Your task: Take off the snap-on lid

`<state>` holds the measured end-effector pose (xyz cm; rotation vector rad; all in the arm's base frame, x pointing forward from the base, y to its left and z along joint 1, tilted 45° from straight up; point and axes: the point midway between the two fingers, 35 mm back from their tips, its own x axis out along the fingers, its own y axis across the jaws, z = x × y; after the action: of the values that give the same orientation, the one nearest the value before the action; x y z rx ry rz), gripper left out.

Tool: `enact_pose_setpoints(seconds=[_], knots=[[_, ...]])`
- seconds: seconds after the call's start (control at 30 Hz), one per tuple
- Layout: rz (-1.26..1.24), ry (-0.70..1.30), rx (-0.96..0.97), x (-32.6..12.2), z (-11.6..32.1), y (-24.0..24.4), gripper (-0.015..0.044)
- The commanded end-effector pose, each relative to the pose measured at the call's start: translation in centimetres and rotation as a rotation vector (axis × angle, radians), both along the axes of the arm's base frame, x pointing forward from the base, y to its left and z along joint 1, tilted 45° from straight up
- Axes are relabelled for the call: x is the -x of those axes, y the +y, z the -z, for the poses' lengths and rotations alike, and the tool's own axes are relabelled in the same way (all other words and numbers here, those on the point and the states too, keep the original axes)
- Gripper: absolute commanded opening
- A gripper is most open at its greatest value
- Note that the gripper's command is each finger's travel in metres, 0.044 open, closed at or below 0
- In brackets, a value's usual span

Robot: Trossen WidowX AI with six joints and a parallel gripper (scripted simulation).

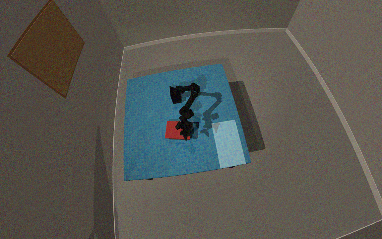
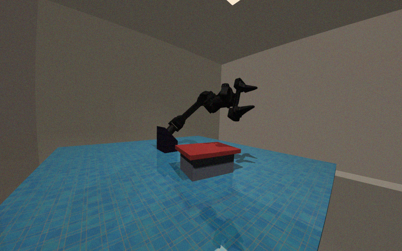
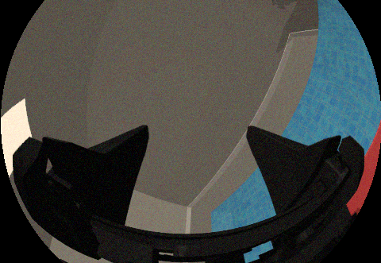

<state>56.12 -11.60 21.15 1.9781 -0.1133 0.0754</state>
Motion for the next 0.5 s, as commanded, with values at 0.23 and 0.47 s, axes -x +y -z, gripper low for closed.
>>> enact_pose_setpoints(seconds=[0.23,0.47], knots=[[-0.068,0.309,-0.054,7.7,3.9,-1.3,0.0235],[-0.139,0.529,-0.165,15.7,7.6,-0.2,0.0235]])
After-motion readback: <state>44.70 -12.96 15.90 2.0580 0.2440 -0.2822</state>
